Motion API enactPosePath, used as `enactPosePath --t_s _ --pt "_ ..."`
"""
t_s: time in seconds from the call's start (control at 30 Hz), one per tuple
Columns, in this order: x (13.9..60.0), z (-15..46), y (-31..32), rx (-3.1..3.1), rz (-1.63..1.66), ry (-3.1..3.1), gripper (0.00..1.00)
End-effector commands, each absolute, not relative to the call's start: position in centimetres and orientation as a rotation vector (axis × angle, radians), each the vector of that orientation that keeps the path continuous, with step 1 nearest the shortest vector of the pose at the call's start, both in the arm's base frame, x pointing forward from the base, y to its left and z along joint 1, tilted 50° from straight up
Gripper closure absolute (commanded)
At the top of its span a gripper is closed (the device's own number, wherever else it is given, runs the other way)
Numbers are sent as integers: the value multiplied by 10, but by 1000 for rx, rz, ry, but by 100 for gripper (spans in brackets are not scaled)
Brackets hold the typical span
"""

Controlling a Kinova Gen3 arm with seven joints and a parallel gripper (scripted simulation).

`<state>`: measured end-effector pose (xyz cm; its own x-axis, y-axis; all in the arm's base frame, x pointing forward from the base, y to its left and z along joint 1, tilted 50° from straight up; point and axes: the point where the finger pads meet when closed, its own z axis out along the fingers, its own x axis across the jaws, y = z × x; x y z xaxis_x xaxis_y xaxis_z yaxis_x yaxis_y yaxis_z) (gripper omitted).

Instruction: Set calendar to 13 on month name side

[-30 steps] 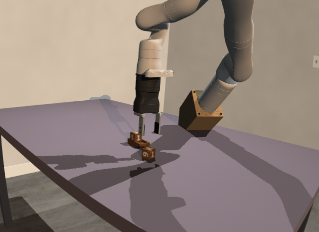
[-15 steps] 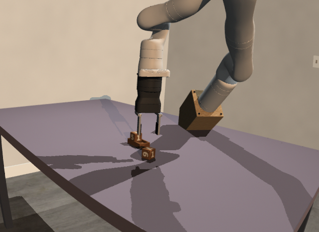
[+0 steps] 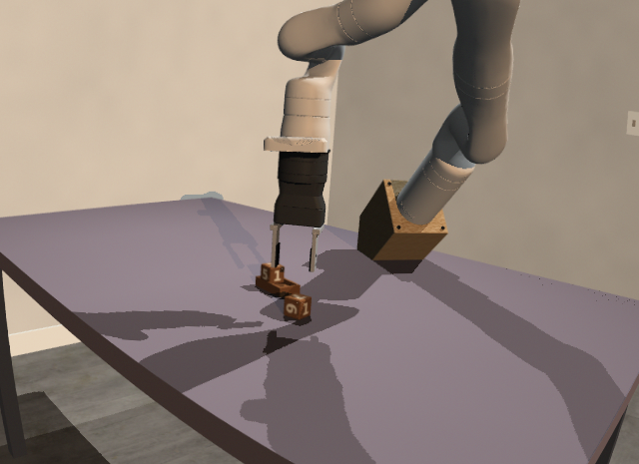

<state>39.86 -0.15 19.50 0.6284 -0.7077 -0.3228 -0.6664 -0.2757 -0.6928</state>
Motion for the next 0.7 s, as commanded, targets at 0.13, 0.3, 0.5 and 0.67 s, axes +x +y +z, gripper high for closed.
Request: enactPosePath --t_s 0.13,0.3,0.5,0.67 --pt "400 196 -2 -1881 48 1278 0" --pt "401 196 -4 -1761 144 1446 0" --pt "401 195 -5 -1655 220 1574 0" --pt "400 194 -7 -1512 314 1724 0"
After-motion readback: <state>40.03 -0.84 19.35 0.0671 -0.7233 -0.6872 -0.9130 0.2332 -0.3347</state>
